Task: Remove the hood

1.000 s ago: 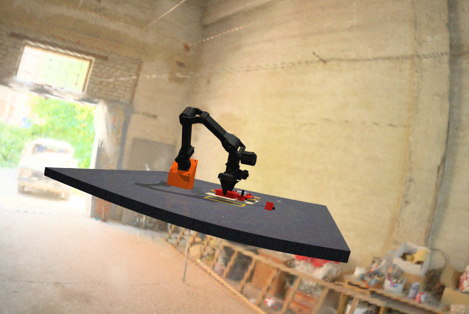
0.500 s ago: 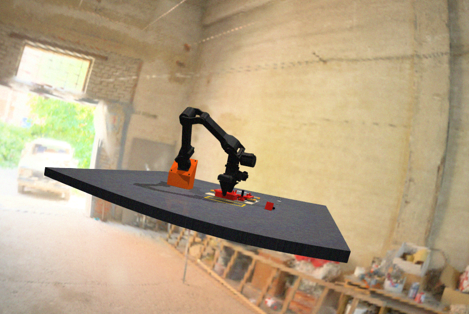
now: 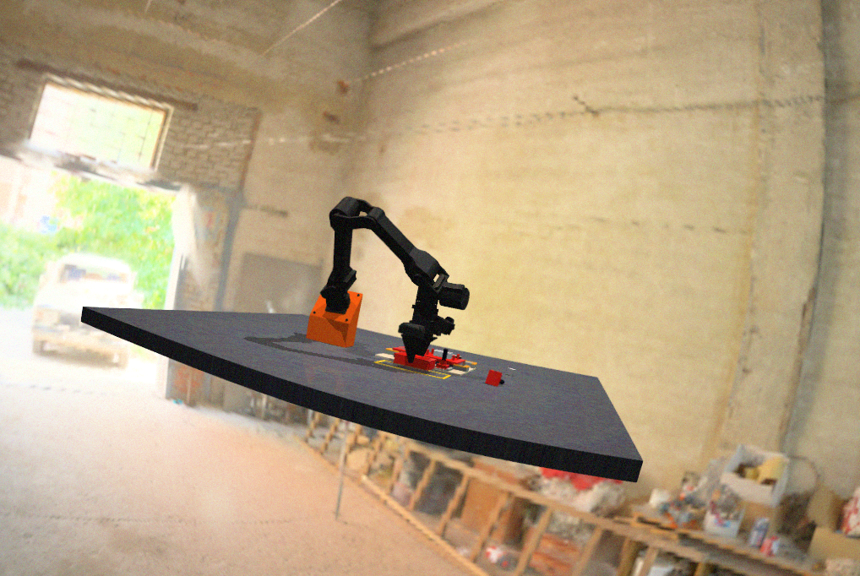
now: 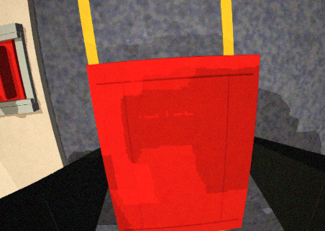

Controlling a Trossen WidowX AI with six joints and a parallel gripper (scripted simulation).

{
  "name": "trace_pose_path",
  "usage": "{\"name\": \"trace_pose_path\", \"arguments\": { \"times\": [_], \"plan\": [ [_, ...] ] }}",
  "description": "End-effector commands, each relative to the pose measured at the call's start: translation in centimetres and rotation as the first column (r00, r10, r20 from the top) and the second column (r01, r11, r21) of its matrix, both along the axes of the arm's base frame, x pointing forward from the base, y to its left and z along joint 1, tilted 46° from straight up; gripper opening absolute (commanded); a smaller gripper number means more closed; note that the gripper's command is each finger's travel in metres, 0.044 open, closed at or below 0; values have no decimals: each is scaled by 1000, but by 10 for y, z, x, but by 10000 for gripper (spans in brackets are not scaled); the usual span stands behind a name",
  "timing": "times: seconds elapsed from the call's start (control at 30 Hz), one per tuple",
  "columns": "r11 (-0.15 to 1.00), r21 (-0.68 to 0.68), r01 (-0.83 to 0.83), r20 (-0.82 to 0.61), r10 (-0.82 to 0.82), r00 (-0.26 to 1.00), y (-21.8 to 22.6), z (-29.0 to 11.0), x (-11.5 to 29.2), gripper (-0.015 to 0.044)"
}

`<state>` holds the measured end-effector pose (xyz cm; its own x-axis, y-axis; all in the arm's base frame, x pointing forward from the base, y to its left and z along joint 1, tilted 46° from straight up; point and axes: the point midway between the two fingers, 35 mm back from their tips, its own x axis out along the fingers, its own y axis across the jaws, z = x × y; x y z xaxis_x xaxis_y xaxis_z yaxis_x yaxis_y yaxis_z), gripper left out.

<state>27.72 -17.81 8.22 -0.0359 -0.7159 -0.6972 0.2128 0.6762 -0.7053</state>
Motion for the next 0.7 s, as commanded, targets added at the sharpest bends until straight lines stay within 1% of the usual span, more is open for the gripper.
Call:
{"name": "trace_pose_path", "arguments": {
  "times": [0.0,0.57,0.67],
  "plan": [
    [1000,6,-3,-5,3,1000,-1,-3,-1,0],
    [1000,5,-3,-5,3,1000,-7,-9,-2,0],
    [1000,-1,0,0,0,1000,-6,-6,-1,79]
  ]
}}
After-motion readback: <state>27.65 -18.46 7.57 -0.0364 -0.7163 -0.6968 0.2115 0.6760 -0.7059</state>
